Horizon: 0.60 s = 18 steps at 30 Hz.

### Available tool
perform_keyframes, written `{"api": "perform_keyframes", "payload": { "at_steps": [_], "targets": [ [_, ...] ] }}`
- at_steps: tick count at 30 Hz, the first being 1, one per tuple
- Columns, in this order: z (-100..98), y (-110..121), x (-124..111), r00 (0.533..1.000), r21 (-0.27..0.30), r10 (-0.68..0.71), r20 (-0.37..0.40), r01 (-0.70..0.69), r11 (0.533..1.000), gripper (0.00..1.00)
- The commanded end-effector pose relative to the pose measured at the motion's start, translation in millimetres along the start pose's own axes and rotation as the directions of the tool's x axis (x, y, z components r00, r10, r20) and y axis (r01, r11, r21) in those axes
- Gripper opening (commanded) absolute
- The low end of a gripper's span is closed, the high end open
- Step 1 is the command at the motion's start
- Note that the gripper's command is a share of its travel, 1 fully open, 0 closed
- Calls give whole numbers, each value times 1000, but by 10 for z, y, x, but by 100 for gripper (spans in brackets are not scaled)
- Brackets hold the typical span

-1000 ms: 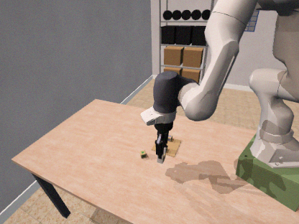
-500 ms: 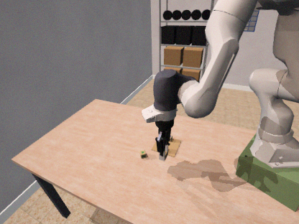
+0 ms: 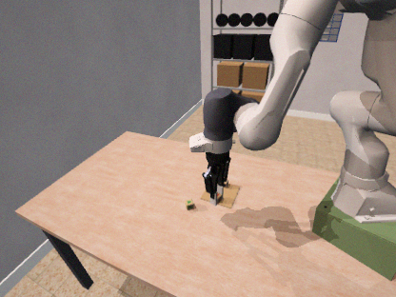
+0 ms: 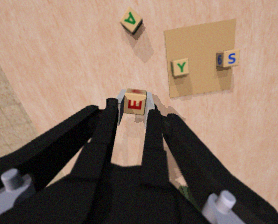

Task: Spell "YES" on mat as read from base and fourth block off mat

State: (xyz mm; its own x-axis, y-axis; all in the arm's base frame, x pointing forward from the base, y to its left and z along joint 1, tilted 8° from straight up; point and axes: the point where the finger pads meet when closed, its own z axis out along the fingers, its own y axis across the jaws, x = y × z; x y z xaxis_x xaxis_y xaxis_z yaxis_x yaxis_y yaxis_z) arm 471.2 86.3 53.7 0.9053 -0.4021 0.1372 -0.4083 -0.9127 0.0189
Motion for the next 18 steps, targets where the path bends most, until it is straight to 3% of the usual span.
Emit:
{"api": "perform_keyframes", "payload": {
  "at_steps": [1, 18],
  "targets": [
    [0, 48, 22, 993, 0, 122, 3, -122, 993, 16],
    [-4, 321, 208, 923, -2, 385, 4, -385, 923, 16]
  ]
}}
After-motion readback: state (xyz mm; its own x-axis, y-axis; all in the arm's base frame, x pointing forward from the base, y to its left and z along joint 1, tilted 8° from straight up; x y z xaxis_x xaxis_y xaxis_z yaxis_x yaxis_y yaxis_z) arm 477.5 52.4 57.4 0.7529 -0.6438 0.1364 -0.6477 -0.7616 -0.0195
